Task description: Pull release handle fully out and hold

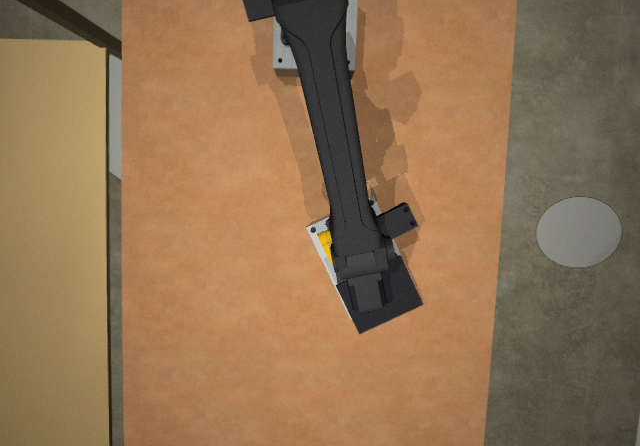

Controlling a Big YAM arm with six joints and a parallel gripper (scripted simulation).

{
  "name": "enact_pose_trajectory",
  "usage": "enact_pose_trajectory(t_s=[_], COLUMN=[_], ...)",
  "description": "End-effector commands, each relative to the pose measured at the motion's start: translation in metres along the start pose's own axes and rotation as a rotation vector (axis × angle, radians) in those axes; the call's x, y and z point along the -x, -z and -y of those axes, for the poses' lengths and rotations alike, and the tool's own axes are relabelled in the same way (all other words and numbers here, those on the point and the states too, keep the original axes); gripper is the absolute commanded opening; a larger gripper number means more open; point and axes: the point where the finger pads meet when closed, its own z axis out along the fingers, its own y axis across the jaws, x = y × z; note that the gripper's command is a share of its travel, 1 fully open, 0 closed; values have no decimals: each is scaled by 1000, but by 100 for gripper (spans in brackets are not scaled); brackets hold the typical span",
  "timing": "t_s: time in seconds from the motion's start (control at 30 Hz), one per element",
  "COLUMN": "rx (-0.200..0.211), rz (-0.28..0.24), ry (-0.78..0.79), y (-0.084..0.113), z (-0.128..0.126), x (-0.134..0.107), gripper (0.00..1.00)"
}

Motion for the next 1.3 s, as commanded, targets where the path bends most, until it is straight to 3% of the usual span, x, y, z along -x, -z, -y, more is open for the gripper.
enact_pose_trajectory(t_s=[0.0, 1.27], rx=[24, 56], rz=[3, 13], ry=[-2, -19], y=[-14, -27], z=[-4, -12], x=[-4, -9], gripper=[53, 53])
